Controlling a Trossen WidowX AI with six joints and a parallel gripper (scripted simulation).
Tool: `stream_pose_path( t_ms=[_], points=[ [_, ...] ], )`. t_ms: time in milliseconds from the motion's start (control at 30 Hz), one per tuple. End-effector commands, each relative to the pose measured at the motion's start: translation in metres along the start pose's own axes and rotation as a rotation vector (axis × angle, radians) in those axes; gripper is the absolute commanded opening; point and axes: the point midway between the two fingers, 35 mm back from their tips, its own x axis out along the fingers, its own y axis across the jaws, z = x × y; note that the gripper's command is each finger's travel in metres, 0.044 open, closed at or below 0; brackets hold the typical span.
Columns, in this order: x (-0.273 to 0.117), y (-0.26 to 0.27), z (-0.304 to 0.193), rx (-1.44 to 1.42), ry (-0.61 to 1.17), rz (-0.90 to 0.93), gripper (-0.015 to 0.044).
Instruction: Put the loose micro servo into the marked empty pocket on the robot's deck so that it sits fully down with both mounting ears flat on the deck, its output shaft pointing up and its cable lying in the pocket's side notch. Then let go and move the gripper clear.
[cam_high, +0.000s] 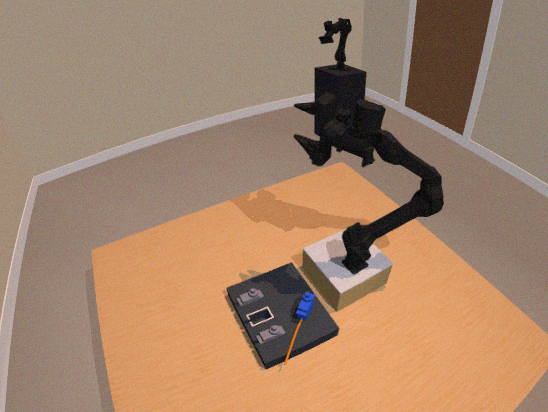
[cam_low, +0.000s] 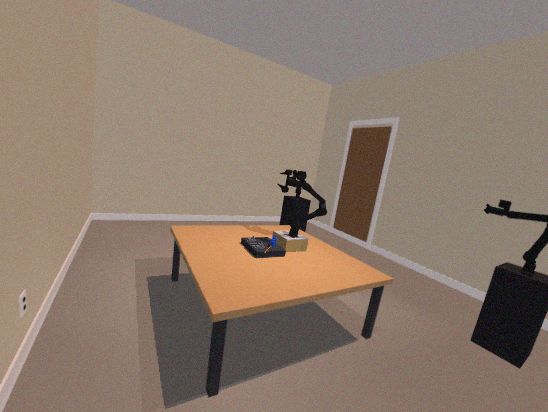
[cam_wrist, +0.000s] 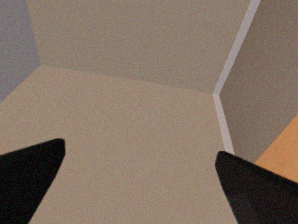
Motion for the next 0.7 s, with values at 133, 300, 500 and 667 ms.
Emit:
stream_pose_path(
  t_ms=[133,300,500,667],
  points=[
    [0.018,-0.030,-0.045,-0.264,0.149,-0.096,0.0440],
    [0.024,-0.046,-0.068,-0.406,0.236,-0.134,0.0440],
    [0.027,-0.066,-0.094,-0.575,0.347,-0.171,0.0440],
    [0.027,-0.084,-0.116,-0.714,0.444,-0.194,0.0440]
  ],
)
